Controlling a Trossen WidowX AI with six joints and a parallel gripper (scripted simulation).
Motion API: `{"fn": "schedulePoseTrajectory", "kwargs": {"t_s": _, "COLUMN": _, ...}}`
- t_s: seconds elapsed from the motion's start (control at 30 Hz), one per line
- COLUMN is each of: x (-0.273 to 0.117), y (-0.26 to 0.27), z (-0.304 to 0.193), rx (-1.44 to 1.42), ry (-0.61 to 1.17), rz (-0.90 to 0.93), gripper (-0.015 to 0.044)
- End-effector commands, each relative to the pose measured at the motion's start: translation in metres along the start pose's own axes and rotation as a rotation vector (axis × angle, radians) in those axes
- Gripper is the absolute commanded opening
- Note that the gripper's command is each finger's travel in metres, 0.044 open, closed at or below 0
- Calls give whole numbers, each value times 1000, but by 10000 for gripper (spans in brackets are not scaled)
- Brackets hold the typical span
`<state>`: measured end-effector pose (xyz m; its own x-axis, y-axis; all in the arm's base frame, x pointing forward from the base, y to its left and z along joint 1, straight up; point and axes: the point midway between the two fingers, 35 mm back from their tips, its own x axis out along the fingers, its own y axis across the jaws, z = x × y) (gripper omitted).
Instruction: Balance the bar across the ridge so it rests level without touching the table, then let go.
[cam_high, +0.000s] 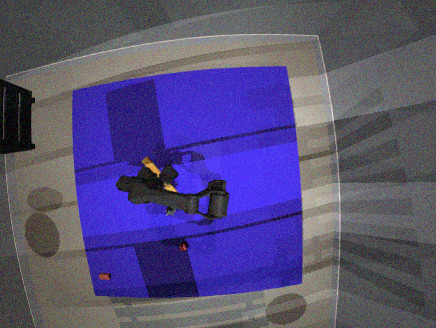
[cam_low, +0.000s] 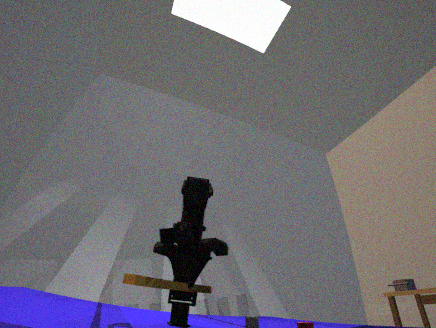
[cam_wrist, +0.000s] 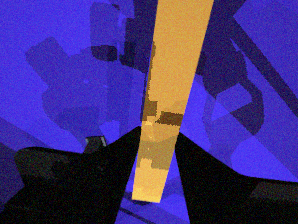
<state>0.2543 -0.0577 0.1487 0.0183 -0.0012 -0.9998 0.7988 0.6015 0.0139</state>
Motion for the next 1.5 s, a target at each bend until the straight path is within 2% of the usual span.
{"fn": "schedulePoseTrajectory", "kwargs": {"t_s": 0.0, "x": -4, "y": 10, "z": -6, "rx": -15, "ry": -8, "rz": 4, "gripper": 0}}
{"fn": "schedulePoseTrajectory", "kwargs": {"t_s": 0.8, "x": -6, "y": 73, "z": -70, "rx": -149, "ry": -2, "rz": 10, "gripper": 0}}
{"fn": "schedulePoseTrajectory", "kwargs": {"t_s": 1.47, "x": -8, "y": 104, "z": -140, "rx": -260, "ry": 4, "rz": 14, "gripper": 0}}
